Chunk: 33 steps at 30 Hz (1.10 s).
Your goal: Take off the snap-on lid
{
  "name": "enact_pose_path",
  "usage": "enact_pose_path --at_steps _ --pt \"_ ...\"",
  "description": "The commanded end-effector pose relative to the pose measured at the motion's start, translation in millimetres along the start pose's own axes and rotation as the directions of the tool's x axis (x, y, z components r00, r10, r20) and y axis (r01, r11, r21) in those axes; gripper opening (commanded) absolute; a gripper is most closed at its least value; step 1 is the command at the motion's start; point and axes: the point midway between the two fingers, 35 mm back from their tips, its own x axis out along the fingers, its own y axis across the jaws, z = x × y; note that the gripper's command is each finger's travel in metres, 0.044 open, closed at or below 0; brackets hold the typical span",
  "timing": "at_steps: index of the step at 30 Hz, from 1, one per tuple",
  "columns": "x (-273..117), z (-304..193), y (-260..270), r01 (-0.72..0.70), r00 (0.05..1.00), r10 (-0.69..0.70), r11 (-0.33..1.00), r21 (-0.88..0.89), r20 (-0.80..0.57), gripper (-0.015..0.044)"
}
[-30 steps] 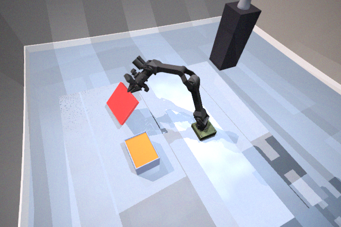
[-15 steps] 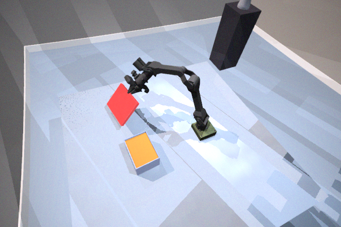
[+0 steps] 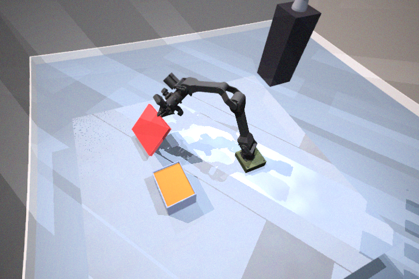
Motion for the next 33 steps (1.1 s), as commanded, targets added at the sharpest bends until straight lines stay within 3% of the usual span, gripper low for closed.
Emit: enact_pose_path --at_steps 1,33 --pt "2.3 -0.6 -1.1 -0.011 1.000 0.011 1.000 -0.008 -0.005 0.0000" --pt "19.0 -0.6 -20.6 -0.011 1.000 0.011 1.000 -0.008 -0.005 0.0000"
